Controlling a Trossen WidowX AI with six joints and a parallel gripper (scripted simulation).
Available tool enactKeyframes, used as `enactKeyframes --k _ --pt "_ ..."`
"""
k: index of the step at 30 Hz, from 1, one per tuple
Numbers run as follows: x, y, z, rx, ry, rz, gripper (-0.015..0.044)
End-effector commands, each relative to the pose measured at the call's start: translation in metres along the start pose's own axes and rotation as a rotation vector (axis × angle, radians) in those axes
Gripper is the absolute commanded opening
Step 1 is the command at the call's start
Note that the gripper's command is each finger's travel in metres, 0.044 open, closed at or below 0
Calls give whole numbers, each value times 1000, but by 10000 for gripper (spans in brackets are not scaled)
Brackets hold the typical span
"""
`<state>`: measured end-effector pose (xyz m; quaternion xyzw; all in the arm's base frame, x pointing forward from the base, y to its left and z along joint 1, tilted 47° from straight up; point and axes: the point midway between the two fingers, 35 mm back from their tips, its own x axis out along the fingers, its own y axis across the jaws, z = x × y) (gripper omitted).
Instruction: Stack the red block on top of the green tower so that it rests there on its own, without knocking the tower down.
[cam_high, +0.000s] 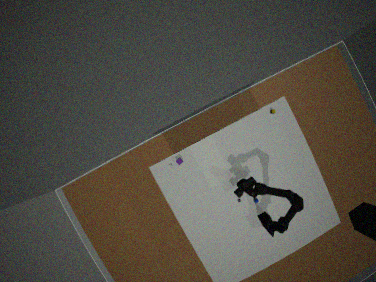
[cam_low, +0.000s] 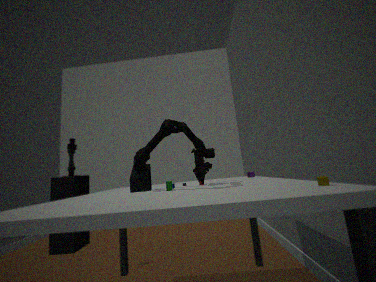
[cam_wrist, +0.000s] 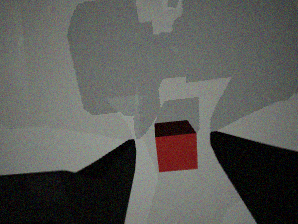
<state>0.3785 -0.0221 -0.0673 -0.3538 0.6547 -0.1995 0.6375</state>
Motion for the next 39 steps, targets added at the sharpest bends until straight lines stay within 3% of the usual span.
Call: enactKeyframes --k 1,4,12,39 --pt "0 -1 0 -5 1 -4 151" --pt "0 -1 0 -5 1 -4 72" --pt "-1 -1 0 -5 1 -4 0" --pt "-117 1 1 -5 0 2 0"
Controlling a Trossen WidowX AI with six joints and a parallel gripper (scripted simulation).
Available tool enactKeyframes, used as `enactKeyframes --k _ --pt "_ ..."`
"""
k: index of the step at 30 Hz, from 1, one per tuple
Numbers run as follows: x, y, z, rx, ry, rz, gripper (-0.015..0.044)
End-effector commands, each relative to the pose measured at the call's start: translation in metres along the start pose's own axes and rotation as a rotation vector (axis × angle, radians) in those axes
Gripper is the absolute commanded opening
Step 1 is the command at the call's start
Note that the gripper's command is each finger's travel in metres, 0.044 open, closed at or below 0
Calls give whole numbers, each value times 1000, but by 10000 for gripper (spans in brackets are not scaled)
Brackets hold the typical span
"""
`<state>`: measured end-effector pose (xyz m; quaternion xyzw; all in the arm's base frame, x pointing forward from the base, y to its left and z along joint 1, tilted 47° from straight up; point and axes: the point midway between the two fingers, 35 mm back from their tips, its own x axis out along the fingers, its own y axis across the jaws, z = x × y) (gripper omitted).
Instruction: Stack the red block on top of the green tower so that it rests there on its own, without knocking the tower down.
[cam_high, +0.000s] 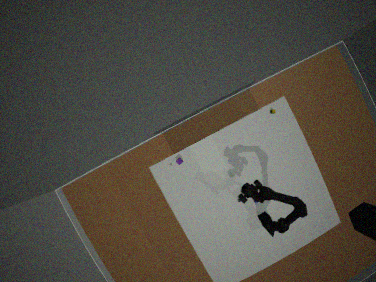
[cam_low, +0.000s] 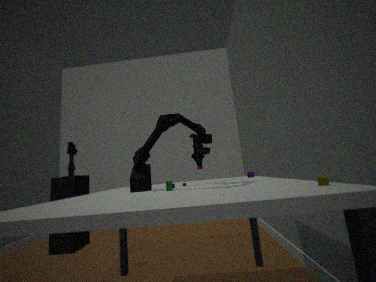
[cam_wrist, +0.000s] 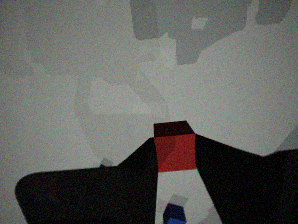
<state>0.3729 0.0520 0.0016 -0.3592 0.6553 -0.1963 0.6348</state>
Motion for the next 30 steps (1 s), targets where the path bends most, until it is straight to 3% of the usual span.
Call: enactKeyframes --k 1,12,30 --pt "-16 -1 -1 8 0 6 0" --pt "-18 -5 -3 6 1 6 0" --pt "-28 -69 -57 -3 2 9 0"
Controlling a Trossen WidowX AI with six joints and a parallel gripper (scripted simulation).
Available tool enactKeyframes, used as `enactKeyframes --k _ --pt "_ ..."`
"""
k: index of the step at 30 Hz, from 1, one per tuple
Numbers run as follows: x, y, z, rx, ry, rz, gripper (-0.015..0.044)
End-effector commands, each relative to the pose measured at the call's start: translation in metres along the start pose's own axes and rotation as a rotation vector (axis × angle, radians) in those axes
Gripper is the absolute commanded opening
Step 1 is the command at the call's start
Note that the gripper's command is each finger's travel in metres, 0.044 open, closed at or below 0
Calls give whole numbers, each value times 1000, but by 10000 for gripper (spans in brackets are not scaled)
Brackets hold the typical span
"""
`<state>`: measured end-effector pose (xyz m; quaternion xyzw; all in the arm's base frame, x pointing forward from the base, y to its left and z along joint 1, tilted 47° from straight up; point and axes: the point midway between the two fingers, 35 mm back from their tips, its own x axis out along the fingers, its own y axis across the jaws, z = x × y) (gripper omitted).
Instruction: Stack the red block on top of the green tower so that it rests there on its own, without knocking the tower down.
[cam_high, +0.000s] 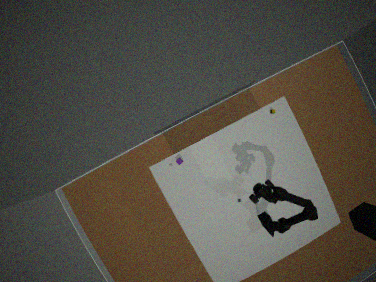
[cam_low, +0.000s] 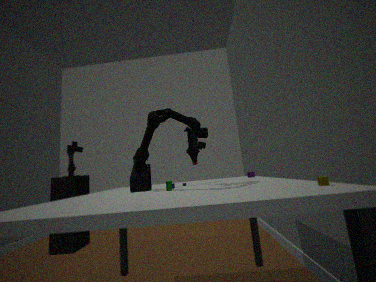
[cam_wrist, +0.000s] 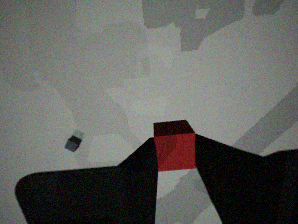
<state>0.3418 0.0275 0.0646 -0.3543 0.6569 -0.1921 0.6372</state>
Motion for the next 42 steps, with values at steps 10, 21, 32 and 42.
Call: enactKeyframes --k 10,21,32,42 --pt "-3 -43 -51 -5 5 -5 0" --pt "-1 -66 -94 -4 7 -7 0" --pt "5 -79 -137 -3 10 -11 0" --pt "10 -83 -168 -3 13 -15 0"
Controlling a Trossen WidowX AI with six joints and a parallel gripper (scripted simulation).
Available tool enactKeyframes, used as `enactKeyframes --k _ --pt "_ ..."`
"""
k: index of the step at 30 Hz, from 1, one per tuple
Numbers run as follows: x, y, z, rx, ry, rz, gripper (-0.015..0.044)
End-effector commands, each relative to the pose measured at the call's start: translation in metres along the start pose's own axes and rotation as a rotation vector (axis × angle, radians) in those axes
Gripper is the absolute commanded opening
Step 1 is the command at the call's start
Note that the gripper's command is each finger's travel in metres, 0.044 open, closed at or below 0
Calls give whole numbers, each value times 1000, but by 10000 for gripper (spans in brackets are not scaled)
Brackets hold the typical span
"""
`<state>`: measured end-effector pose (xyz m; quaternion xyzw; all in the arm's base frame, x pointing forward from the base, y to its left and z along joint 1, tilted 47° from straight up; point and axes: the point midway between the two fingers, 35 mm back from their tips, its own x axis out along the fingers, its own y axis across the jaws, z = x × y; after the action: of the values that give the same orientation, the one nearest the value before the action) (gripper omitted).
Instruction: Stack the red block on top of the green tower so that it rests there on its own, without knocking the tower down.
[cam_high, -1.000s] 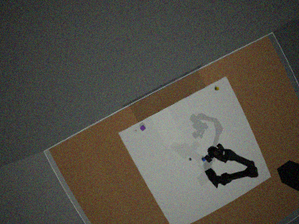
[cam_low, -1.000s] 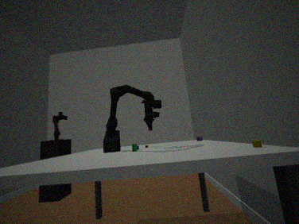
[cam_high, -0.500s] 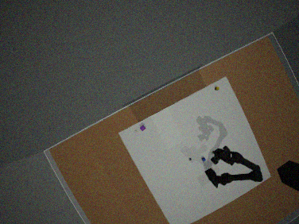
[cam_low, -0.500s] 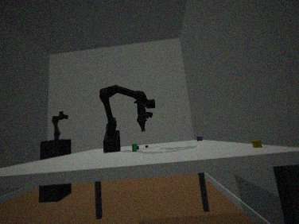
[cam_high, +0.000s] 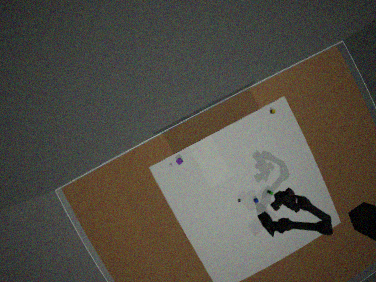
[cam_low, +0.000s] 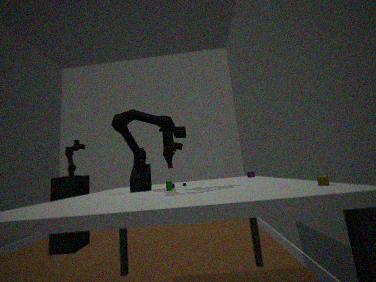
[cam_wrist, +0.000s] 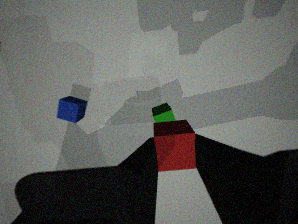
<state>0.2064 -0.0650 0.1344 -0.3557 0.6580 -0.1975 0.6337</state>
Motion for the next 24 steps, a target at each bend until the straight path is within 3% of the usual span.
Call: enactKeyframes --k 1,24 --pt "2 -2 -10 -5 3 -6 0" --pt "58 -2 -11 -4 3 -7 0"
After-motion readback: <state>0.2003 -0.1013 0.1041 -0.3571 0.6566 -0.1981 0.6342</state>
